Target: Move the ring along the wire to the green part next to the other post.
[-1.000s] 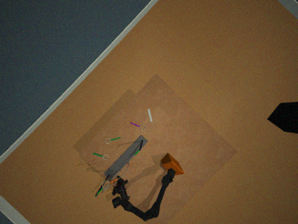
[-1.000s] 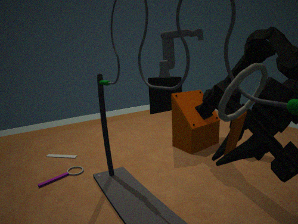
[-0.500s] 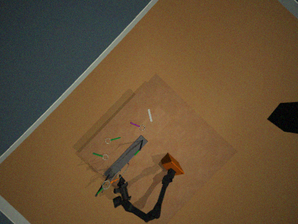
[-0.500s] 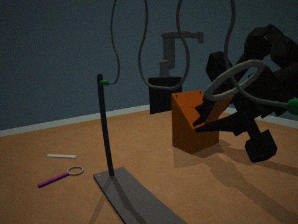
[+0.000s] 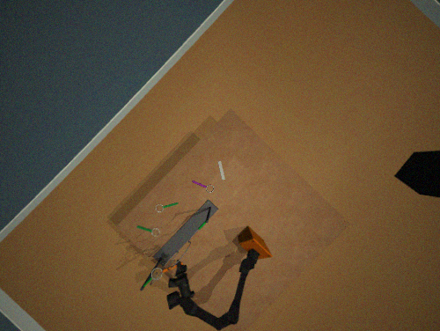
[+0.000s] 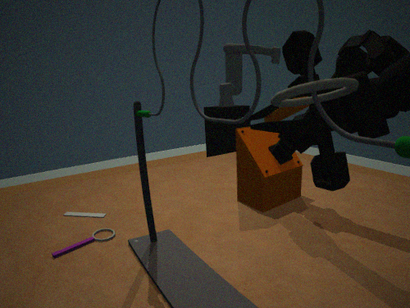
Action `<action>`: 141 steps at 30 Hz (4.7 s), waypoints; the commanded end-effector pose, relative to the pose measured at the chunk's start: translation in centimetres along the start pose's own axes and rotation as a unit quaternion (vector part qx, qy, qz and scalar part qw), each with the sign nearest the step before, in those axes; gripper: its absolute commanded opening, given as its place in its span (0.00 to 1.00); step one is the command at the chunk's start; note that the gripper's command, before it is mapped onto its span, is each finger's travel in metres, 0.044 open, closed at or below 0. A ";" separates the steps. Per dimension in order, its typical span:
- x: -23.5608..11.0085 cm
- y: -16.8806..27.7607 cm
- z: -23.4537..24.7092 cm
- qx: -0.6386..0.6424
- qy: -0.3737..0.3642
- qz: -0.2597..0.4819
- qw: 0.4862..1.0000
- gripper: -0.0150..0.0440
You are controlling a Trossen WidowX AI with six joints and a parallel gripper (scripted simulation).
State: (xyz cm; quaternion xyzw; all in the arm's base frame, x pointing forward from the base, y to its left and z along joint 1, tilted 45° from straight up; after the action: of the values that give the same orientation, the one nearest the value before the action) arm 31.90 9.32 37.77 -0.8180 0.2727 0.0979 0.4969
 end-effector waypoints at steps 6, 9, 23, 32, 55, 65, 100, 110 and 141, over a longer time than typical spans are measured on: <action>-0.2 -0.1 -2.7 -0.092 0.054 0.004 0.994 0.00; -0.3 -0.3 -3.3 -0.116 0.067 0.005 0.991 0.00; -0.8 -1.1 -5.7 -0.206 0.114 0.008 0.972 0.00; -1.2 -1.8 -7.0 -0.248 0.136 0.010 0.959 0.00; -1.8 -2.7 -8.0 -0.206 0.108 0.010 0.972 0.00; -1.6 -2.5 -7.4 -0.117 0.056 0.007 0.992 0.00; -1.6 -2.6 -4.6 0.240 -0.154 -0.010 0.958 0.00; -1.8 -3.0 -3.9 0.338 -0.212 -0.016 0.917 0.00; -2.8 -4.9 -2.5 0.605 -0.364 -0.040 0.707 0.00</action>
State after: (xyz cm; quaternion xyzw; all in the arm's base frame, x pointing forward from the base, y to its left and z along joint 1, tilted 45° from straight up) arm 32.01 9.67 43.68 -0.2878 0.0528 0.1797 0.9392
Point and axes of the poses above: the point midway between the two fingers, 35 mm back from their tips, its own x axis out along the fingers, its own z axis across the jaws, y = z × x, the point moved 6 cm from there along -x, back along the fingers, and after that the axes turned 1 degree about -x, right-handed, at the moved point
